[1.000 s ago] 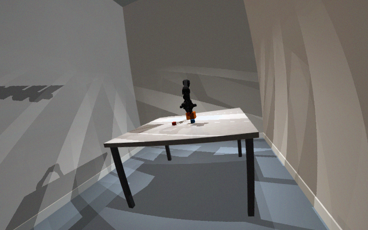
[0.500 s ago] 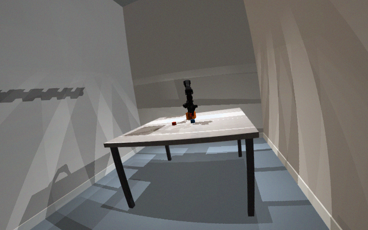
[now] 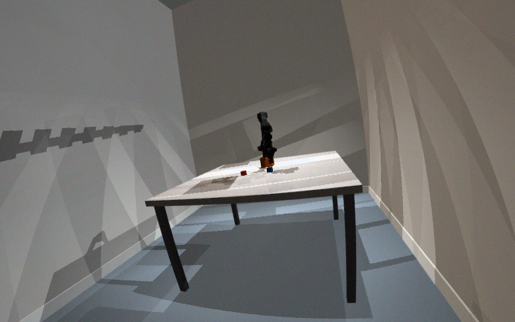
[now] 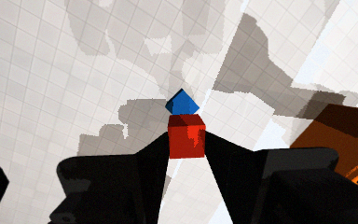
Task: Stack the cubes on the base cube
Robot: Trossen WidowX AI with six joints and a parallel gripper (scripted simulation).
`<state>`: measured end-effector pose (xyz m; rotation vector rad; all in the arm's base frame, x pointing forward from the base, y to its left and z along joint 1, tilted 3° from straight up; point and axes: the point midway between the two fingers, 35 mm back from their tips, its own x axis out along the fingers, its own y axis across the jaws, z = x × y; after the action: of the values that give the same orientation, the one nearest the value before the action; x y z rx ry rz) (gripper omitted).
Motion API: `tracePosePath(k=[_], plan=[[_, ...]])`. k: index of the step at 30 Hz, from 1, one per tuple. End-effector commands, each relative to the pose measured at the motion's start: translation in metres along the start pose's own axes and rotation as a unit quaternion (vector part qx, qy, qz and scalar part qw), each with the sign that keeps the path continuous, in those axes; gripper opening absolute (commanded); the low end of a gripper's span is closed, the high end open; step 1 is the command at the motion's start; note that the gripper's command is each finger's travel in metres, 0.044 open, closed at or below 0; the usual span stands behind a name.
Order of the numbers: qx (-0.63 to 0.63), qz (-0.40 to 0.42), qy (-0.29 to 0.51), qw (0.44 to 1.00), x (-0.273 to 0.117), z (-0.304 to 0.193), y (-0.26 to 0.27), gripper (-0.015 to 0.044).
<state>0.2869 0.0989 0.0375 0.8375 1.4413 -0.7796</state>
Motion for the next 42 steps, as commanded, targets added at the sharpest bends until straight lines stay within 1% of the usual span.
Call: tracePosePath(k=[1, 6, 16, 41, 42], plan=[[0.004, 0.001, 0.002, 1.000, 0.001, -0.001, 0.000, 0.0105], [0.005, 0.001, 0.002, 1.000, 0.002, -0.001, 0.000, 0.0105], [0.011, 0.000, 0.002, 1.000, 0.027, -0.001, 0.000, 0.0105], [0.007, 0.000, 0.002, 1.000, 0.028, -0.001, 0.000, 0.0105], [0.007, 0.000, 0.002, 1.000, 0.028, -0.001, 0.000, 0.0131]])
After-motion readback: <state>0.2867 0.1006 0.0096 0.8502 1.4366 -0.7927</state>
